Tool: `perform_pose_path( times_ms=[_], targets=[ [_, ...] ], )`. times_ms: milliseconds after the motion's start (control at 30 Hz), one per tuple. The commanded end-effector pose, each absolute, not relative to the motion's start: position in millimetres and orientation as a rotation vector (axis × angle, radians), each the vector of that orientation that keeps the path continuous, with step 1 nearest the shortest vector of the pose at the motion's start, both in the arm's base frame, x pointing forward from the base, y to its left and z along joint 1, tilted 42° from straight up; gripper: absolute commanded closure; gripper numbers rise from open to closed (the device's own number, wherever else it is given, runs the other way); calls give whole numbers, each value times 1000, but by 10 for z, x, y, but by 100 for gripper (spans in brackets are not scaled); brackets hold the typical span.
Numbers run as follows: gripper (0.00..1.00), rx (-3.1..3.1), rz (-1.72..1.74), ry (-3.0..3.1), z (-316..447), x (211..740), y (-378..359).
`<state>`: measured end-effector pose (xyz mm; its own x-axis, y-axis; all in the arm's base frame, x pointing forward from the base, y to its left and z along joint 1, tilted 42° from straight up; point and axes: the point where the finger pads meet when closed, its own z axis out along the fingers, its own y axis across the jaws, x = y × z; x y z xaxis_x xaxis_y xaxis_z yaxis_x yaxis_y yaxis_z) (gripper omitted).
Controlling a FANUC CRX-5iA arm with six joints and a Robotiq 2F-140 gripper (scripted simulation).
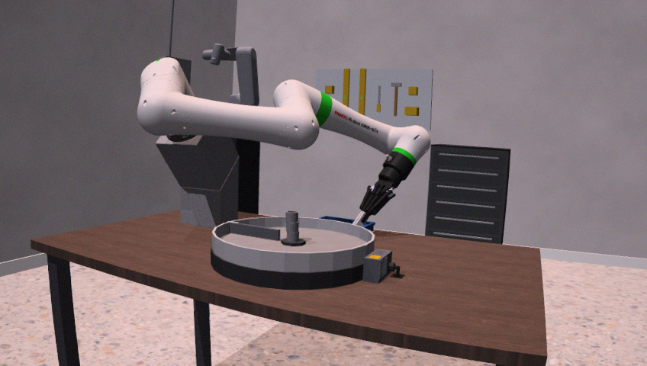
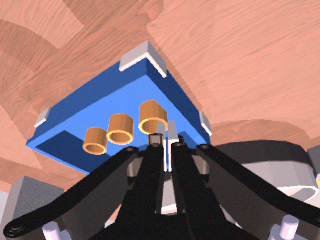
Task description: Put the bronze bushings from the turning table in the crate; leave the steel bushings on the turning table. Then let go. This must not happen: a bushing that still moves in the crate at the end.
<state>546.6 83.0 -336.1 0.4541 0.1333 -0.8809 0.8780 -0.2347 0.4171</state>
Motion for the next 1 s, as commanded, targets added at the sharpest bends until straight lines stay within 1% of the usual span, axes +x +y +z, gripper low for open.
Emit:
perform_pose_path(
  times_ms=[0, 700, 733, 967],
  targets=[
    [100, 1673, -902, 885, -3361, 5467, 832],
    [100, 1673, -902, 885, -3361, 5467, 832],
    [93, 1673, -902, 885, -3361, 5467, 832],
    [93, 1673, -902, 885, -3361, 5467, 832]
  ],
)
